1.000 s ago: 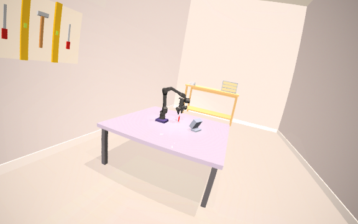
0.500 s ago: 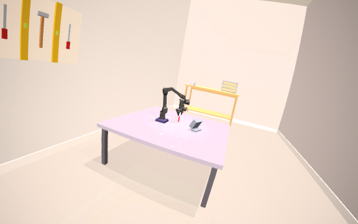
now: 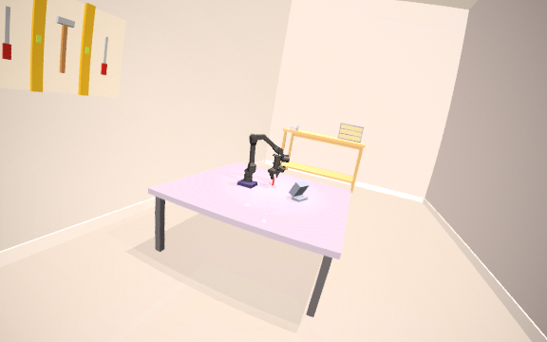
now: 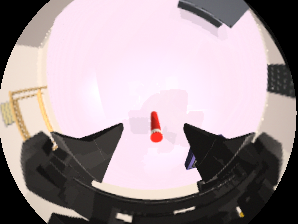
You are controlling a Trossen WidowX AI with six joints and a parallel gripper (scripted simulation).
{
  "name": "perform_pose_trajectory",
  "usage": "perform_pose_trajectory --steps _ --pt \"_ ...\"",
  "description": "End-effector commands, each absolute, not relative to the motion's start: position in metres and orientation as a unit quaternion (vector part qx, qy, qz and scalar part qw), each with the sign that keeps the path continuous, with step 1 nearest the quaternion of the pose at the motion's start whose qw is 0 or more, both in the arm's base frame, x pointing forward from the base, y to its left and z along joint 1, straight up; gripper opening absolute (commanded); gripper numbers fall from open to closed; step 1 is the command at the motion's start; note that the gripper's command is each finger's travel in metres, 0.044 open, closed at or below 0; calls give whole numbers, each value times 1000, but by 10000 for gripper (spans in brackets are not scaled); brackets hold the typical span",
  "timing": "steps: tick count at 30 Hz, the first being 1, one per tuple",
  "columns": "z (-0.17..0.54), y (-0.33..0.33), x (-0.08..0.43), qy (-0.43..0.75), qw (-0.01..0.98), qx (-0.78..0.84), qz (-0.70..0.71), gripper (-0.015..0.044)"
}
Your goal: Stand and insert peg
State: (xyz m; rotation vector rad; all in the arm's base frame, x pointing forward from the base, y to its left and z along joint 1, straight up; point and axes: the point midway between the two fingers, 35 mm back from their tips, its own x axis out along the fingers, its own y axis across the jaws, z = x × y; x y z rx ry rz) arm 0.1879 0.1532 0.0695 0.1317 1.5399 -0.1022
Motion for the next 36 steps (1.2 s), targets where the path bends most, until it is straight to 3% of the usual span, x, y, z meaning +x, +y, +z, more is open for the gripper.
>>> perform_pose_trajectory --steps 1,12,26,36 --pt "62 152 186 699 711 55 -46 440" --pt "48 151 185 699 711 55 -46 440" --pt "52 152 187 696 714 59 -47 72" --pt "53 152 187 696 714 58 -47 0"
